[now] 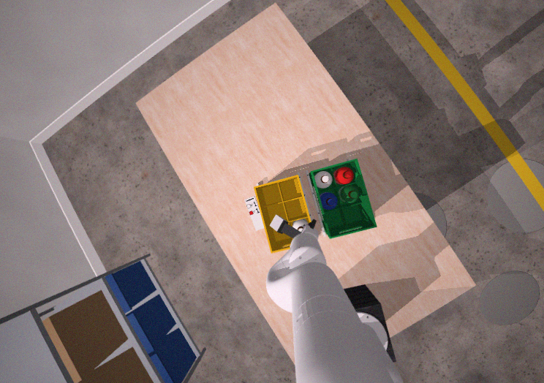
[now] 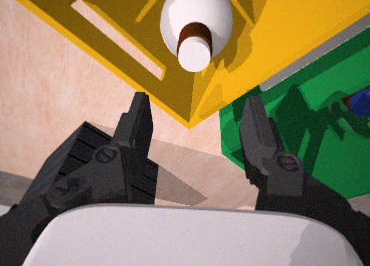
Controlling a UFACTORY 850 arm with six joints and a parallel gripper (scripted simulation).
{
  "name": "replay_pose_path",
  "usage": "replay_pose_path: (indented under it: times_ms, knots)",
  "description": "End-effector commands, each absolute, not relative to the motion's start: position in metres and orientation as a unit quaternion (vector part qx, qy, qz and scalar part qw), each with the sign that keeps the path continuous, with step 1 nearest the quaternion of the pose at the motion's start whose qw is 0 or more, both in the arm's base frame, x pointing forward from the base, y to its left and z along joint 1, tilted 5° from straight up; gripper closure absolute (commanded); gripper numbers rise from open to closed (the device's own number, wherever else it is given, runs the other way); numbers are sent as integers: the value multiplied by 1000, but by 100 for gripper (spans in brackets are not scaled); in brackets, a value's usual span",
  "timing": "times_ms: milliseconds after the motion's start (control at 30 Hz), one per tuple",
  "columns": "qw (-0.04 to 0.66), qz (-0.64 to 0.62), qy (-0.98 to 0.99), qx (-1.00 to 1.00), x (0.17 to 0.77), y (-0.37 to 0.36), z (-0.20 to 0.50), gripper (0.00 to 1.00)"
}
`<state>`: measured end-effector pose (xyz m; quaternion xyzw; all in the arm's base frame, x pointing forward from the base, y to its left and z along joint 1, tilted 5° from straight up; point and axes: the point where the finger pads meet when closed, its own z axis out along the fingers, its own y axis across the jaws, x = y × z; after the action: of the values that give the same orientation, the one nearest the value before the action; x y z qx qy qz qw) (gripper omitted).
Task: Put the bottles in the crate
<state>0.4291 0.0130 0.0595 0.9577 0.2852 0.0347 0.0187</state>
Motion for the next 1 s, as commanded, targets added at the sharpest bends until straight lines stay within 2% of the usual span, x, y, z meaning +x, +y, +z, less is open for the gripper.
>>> replay_pose_path:
  times_ms: [0, 967]
  knots:
    - [20, 36, 285, 958, 438, -2, 61, 35]
    - [20, 36, 285, 958, 489, -116, 67, 35]
